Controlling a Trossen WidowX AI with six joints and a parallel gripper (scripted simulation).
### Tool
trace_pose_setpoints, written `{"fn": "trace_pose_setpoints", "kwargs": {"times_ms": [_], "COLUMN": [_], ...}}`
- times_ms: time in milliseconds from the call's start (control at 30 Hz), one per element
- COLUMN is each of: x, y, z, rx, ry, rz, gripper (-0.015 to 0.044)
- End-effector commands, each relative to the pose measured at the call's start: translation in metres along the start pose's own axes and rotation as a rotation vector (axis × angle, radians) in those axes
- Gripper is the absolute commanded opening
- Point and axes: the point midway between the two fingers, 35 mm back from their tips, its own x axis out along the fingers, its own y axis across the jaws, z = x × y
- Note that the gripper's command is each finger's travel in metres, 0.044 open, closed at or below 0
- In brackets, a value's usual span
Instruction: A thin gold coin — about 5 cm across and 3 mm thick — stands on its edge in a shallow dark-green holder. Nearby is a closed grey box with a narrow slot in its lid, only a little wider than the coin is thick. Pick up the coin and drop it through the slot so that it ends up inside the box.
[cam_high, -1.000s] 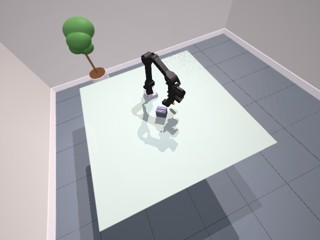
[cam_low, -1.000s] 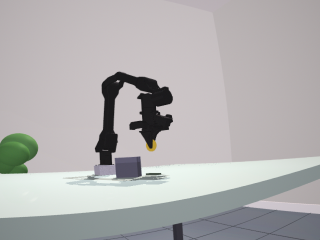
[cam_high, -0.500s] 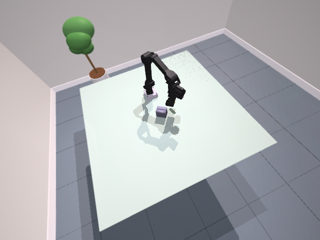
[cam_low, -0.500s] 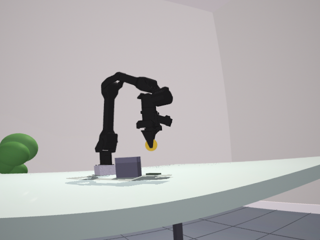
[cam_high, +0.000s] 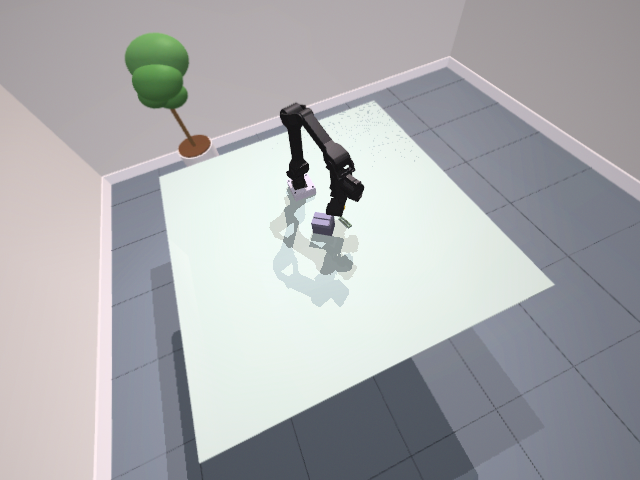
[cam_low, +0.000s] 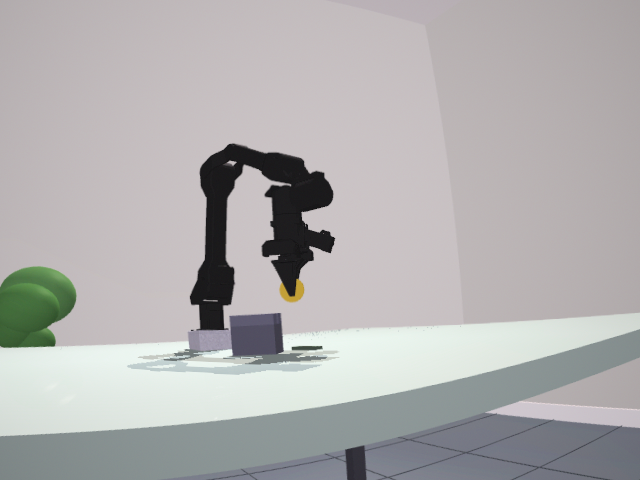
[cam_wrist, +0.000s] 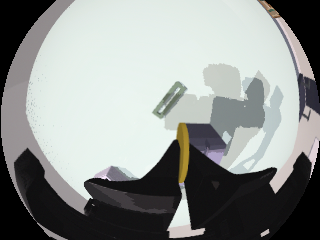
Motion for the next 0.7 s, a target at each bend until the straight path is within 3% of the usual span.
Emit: {"fn": "trace_pose_setpoints", "kwargs": {"times_ms": [0, 667], "x": [-0.001, -0.001], "y": [-0.006, -0.036], "z": [-0.008, -0.05], "rx": [-0.003, -0.005], "ry": [-0.002, 0.001], "rz": [-0.002, -0.004], "gripper": [0.0, 0.0]}}
